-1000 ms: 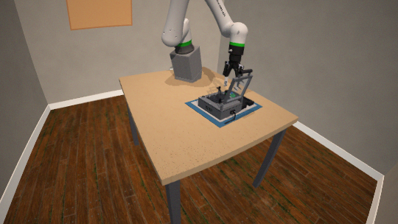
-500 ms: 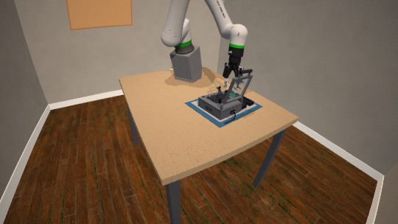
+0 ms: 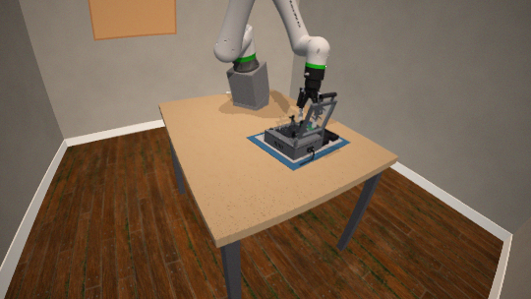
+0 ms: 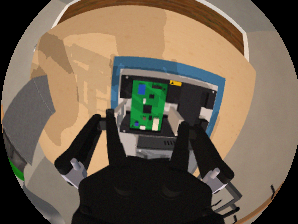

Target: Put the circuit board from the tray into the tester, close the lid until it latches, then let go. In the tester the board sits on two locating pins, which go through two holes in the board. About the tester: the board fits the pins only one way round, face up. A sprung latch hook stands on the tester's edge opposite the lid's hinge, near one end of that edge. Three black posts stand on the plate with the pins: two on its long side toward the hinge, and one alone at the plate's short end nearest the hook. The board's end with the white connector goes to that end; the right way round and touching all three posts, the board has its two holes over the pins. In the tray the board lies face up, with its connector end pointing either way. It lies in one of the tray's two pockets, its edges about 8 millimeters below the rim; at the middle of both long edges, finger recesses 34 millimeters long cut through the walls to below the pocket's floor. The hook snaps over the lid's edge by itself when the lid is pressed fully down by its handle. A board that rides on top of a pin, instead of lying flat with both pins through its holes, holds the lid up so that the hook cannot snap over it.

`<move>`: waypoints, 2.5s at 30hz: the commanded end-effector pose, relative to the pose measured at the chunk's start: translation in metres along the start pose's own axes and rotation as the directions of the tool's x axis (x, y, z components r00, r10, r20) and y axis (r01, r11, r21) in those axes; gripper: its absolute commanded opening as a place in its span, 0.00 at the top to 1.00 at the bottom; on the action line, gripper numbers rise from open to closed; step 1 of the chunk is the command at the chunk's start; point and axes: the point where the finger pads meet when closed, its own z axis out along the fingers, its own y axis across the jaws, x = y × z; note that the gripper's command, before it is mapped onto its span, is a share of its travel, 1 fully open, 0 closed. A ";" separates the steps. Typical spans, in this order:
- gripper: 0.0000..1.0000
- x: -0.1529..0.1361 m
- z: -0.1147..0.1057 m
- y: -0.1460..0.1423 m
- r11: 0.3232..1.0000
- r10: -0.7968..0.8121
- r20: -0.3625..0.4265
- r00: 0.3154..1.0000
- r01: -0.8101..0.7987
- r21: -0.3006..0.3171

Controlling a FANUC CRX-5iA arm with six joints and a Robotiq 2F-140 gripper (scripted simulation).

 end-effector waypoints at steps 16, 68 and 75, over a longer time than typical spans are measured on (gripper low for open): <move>0.42 0.000 0.007 0.000 1.000 0.000 0.000 1.000 0.000 -0.001; 0.42 0.000 0.011 0.000 1.000 0.000 0.000 1.000 0.000 -0.001; 0.42 0.000 0.015 0.000 1.000 0.000 0.000 1.000 0.000 -0.001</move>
